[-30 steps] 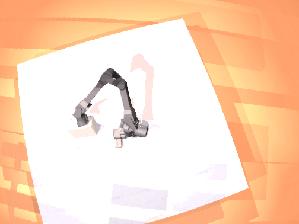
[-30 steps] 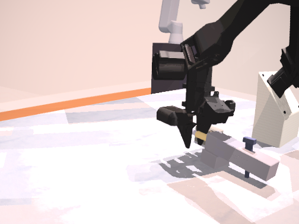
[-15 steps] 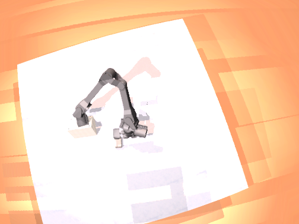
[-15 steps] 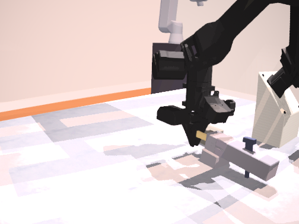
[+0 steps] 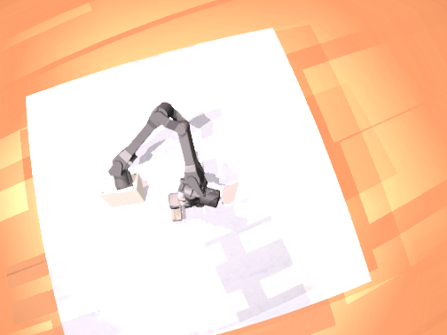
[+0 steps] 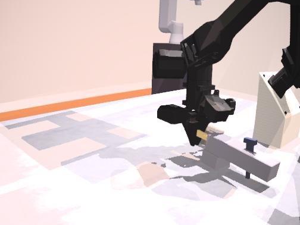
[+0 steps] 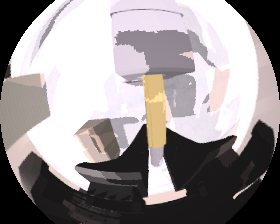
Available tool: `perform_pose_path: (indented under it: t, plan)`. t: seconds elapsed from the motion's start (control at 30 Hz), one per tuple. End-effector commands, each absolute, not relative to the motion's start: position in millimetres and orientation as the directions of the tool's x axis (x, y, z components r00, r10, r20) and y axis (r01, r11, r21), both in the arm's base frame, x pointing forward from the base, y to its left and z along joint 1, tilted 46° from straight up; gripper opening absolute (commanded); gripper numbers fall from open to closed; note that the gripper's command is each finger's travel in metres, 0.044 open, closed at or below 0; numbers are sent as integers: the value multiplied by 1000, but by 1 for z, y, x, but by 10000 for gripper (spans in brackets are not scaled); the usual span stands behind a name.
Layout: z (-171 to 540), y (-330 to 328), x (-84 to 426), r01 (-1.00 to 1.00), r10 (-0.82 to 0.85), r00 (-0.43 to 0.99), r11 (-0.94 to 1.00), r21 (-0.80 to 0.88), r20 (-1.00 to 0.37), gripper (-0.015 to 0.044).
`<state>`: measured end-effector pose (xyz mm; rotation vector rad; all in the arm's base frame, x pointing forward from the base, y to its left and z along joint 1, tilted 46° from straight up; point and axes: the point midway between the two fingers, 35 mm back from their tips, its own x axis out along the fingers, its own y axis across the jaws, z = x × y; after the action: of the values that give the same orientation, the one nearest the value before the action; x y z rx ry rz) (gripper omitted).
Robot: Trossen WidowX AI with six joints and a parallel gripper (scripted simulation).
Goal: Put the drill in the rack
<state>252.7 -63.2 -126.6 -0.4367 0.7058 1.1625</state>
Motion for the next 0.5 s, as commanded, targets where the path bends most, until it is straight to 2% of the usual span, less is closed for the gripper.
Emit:
perform_pose_path:
  t: [0.0,0.47]
  plan:
    - [-130,-67,252,-936,674,223,350,39,-704,0]
    - [-142,-83,247,-936,673,223,350,38,-705,0]
